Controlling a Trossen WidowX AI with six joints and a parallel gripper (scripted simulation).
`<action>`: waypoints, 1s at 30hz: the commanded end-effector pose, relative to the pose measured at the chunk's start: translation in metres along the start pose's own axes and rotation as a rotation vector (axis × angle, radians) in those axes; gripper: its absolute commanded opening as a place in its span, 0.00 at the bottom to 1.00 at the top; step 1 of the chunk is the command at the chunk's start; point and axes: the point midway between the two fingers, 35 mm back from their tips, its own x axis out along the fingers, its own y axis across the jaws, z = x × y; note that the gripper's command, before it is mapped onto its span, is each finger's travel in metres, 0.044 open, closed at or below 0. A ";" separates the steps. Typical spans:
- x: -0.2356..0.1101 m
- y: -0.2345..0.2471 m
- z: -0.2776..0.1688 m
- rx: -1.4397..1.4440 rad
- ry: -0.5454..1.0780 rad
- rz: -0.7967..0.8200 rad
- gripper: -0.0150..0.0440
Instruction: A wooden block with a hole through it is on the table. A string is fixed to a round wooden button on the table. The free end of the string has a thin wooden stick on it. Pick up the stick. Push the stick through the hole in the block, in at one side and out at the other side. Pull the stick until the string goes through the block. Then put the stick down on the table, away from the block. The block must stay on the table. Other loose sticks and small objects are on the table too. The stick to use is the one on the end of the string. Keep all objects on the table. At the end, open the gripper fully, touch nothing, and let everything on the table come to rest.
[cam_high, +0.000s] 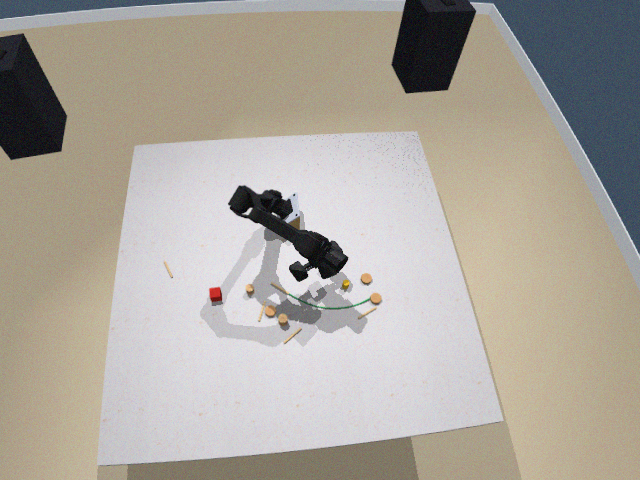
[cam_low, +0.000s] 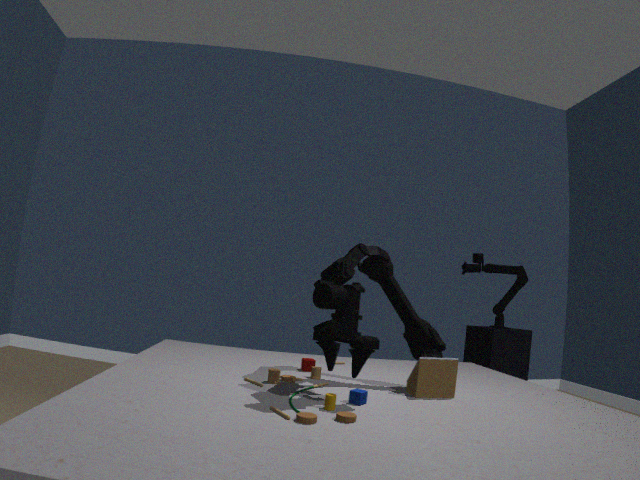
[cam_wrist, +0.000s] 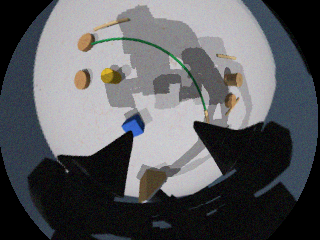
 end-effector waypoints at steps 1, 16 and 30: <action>-0.004 -0.045 0.002 0.960 -0.015 0.001 1.00; -0.003 -0.084 -0.002 1.884 -0.017 0.000 1.00; -0.002 -0.114 -0.008 2.723 -0.028 -0.004 1.00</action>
